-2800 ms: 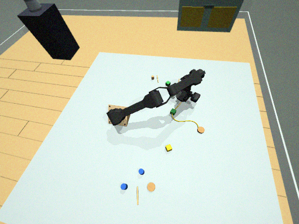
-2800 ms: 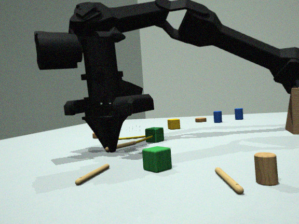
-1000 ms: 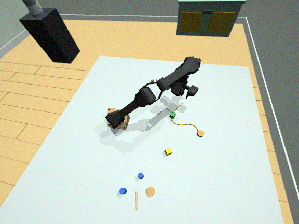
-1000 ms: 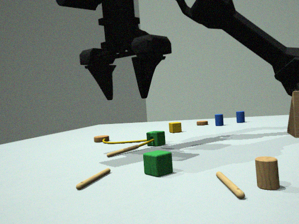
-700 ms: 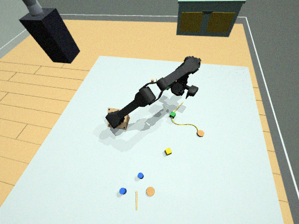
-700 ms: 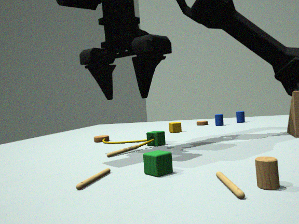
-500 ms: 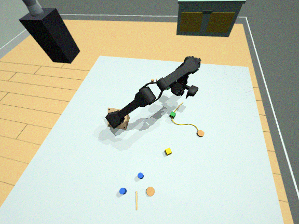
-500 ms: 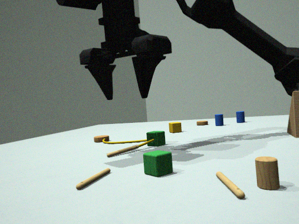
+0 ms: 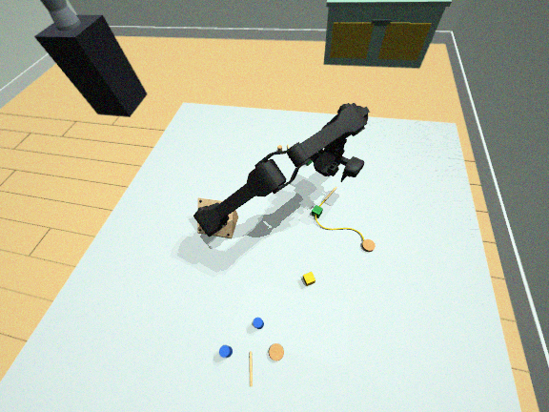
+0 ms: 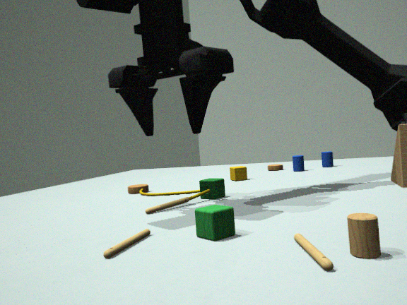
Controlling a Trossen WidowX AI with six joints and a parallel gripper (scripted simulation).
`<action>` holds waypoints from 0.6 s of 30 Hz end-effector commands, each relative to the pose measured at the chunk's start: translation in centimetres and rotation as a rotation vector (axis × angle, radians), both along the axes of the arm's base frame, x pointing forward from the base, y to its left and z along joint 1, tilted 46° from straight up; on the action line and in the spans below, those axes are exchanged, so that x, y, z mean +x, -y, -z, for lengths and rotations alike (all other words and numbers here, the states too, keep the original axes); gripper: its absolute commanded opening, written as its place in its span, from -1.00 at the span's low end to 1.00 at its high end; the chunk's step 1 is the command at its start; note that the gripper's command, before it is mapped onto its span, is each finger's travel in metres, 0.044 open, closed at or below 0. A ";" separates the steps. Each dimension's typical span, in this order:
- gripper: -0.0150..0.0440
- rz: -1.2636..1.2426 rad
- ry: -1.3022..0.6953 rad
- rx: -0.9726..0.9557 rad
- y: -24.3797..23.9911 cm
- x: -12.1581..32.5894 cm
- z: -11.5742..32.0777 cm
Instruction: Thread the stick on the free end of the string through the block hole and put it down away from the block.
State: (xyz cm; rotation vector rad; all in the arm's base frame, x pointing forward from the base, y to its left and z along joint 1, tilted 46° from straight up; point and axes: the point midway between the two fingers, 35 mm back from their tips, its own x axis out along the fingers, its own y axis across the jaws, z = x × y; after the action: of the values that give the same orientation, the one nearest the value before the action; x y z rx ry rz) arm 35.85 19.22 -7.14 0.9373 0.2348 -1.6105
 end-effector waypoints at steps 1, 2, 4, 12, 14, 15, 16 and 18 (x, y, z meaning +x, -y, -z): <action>1.00 0.000 0.001 0.000 0.0 0.0 -0.1; 1.00 0.000 0.001 0.000 0.0 0.0 -0.1; 1.00 0.000 0.001 0.000 0.0 0.0 -0.1; 1.00 0.000 0.001 0.000 0.0 0.0 -0.1; 1.00 0.000 0.001 0.000 0.0 0.0 -0.1; 1.00 0.000 0.001 0.000 0.0 0.0 -0.1; 1.00 0.000 0.001 0.000 0.0 0.0 -0.1; 1.00 0.000 0.001 0.000 0.0 0.0 -0.1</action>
State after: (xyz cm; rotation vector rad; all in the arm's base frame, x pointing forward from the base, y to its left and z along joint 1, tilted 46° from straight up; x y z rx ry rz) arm 35.86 19.22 -7.14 0.9374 0.2348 -1.6105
